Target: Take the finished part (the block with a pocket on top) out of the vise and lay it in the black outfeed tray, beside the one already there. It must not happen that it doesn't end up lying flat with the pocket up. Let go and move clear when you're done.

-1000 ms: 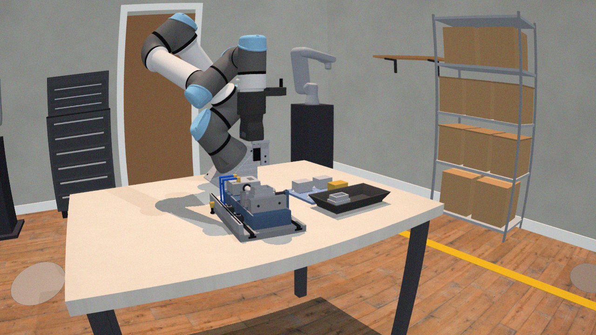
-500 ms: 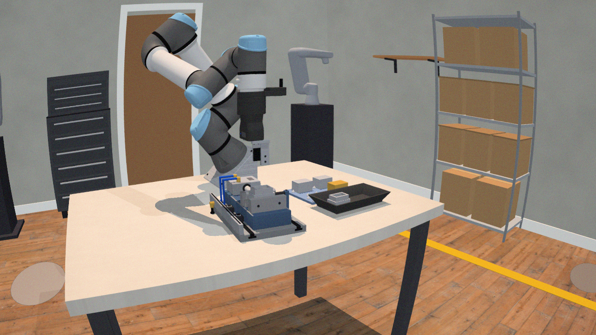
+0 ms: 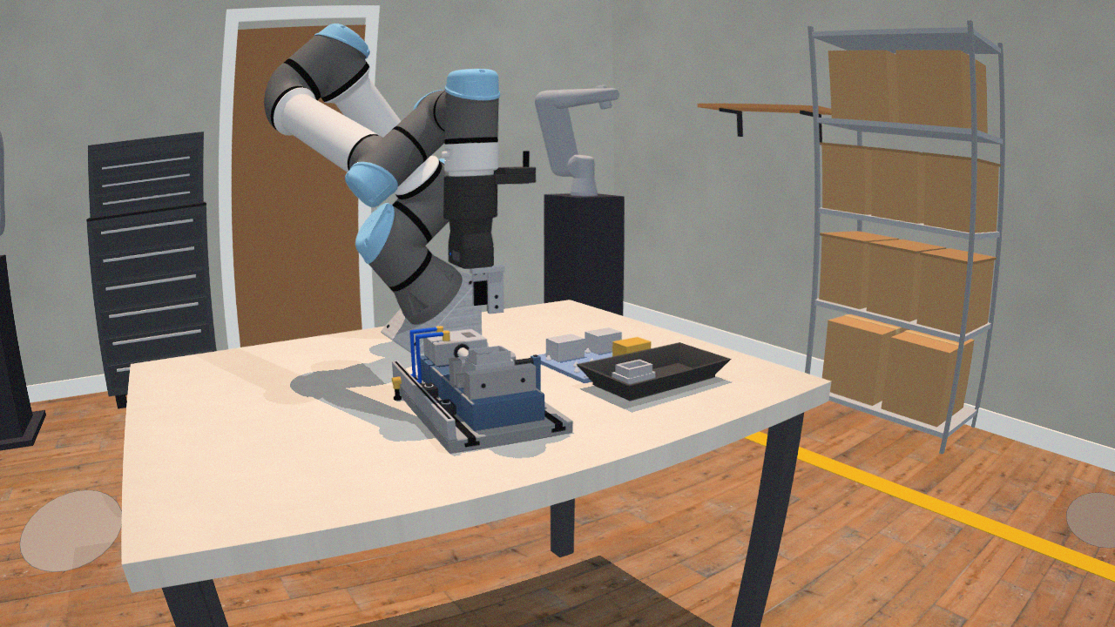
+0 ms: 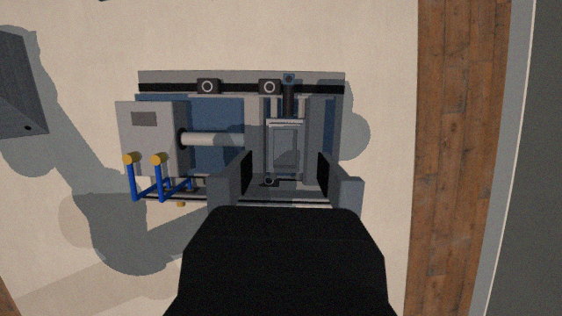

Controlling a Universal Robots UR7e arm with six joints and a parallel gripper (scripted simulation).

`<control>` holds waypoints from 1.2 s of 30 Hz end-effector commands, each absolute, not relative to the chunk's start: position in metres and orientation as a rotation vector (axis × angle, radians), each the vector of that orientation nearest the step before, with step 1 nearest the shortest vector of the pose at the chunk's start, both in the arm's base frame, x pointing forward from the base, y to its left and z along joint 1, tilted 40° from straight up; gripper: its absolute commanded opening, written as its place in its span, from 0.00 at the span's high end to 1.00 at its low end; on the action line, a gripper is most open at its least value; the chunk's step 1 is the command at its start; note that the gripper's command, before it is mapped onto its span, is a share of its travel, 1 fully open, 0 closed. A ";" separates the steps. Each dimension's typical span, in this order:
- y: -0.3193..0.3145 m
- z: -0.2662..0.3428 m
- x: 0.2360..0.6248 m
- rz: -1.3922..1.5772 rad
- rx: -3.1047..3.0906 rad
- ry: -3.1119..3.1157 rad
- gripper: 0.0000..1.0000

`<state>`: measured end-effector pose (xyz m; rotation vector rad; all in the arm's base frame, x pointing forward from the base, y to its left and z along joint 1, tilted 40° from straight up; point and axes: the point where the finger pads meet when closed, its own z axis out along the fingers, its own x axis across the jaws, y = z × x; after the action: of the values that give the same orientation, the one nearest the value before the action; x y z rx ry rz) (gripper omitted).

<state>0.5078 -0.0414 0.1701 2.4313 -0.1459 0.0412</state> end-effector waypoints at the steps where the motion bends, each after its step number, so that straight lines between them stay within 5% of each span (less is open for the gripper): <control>1: -0.045 0.166 0.508 0.043 2.431 -0.146 0.00; 36: -0.076 0.129 0.507 0.043 2.431 -0.146 0.00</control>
<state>0.5071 -0.0732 0.1319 2.4313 -0.1463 0.0402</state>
